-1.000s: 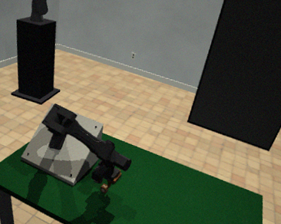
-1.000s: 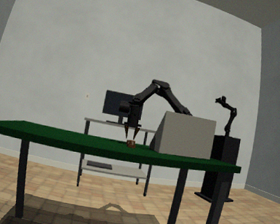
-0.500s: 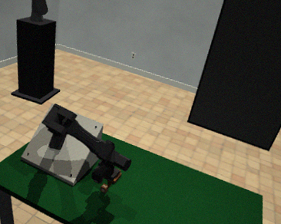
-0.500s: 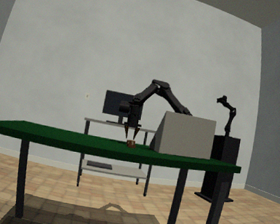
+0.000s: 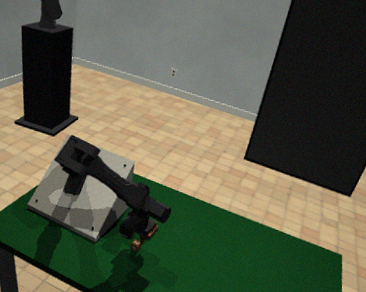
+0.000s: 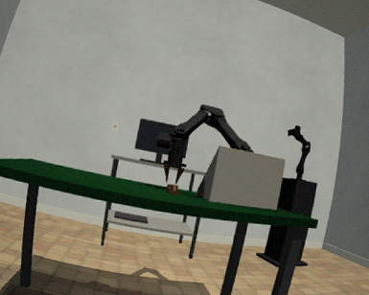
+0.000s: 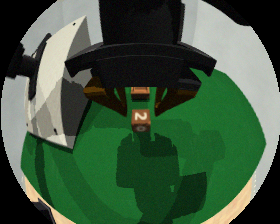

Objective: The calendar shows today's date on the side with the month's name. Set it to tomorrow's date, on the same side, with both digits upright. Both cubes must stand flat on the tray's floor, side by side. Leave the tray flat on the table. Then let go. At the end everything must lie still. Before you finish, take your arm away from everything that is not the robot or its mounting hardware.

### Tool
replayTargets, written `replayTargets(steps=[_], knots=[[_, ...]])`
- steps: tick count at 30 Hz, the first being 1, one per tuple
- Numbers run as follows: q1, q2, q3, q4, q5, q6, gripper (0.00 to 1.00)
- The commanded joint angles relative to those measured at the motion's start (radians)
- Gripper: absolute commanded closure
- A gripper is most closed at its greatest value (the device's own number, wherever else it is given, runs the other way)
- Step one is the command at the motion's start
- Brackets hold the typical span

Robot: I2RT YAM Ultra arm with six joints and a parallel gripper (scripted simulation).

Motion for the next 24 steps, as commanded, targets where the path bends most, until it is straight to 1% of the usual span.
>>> replayTargets(steps=[1,9,24], knots=[[0.005,-0.003,0.000,0.003,0.000,-0.001,0.55],[-0.006,0.006,-0.005,0.027,-0.001,-0.014,0.55],[-0.046,0.048,-0.022,0.121,-0.006,-0.068,0.55]])
